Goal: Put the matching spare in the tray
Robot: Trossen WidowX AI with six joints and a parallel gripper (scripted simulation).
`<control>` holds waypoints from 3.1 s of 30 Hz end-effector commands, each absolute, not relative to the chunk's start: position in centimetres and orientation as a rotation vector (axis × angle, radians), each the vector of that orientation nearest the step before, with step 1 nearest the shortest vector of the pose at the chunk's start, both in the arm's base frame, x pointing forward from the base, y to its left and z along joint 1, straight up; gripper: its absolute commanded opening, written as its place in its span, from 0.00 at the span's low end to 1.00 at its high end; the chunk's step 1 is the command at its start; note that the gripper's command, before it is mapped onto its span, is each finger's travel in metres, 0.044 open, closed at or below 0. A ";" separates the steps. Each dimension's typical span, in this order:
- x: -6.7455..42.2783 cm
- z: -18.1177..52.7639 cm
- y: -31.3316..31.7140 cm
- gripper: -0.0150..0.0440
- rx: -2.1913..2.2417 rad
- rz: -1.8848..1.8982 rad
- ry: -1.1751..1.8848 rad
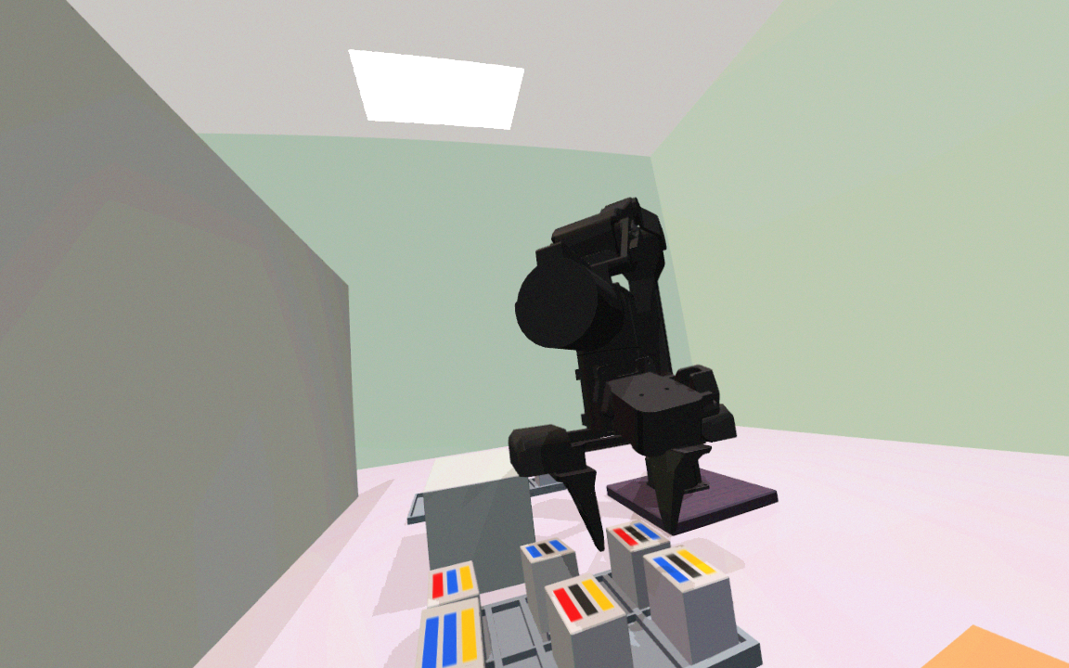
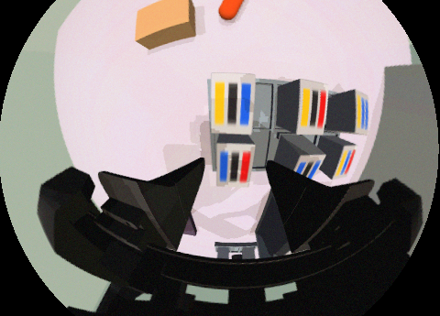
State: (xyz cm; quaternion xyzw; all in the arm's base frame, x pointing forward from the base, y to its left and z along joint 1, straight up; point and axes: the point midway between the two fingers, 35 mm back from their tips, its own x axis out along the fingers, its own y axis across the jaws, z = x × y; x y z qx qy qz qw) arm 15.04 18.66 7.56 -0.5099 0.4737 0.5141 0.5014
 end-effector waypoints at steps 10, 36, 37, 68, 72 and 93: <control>14.9 5.2 18.5 0.76 -1.237 1.249 1.151; 14.9 4.4 18.4 0.46 -1.234 1.243 1.152; 14.9 4.4 18.4 0.42 -1.234 1.243 1.152; 14.7 12.4 18.2 0.25 -1.237 1.249 1.151; 14.7 12.4 18.2 0.25 -1.237 1.249 1.151; 14.4 19.4 17.9 0.25 -1.237 1.249 1.152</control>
